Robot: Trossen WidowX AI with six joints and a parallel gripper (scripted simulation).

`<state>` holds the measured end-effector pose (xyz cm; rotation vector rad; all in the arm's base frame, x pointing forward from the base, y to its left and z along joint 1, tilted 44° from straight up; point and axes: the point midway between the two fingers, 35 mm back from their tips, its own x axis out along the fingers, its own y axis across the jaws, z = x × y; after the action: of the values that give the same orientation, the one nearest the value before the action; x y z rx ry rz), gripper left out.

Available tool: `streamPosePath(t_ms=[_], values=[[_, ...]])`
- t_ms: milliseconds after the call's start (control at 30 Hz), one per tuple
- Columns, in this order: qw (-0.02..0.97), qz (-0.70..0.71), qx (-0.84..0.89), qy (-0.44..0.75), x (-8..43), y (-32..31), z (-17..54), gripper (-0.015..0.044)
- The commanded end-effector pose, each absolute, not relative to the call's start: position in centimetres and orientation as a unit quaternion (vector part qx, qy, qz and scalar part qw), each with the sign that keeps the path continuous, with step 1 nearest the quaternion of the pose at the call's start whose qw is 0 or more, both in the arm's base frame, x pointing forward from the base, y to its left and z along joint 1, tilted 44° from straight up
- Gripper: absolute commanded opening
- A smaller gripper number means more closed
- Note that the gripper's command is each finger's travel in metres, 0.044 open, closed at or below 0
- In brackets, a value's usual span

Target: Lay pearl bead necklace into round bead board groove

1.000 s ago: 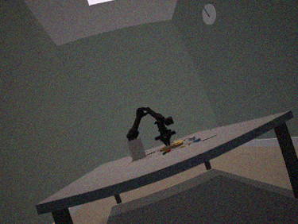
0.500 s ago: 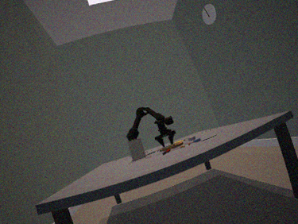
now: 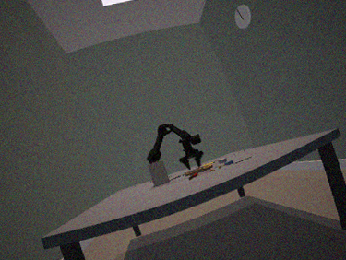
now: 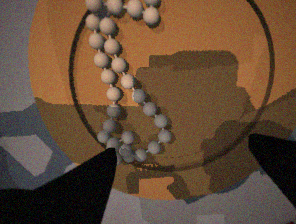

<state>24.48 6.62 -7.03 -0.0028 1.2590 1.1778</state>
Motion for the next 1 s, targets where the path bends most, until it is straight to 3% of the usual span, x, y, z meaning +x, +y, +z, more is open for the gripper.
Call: streamPosePath(t_ms=[0, 467, 867, 967], values=[[0.652, 0.521, -0.003, 0.551, 24.5, 6.6, -6.9, 0.044], [0.652, 0.521, -0.003, 0.551, 24.5, 6.6, -6.9, 0.044], [0.651, 0.514, 0.007, 0.558, 22.7, 8.2, -1.9, 0.0125], [0.651, 0.514, 0.007, 0.558, 22.5, 8.9, -2.6, 0.012]])
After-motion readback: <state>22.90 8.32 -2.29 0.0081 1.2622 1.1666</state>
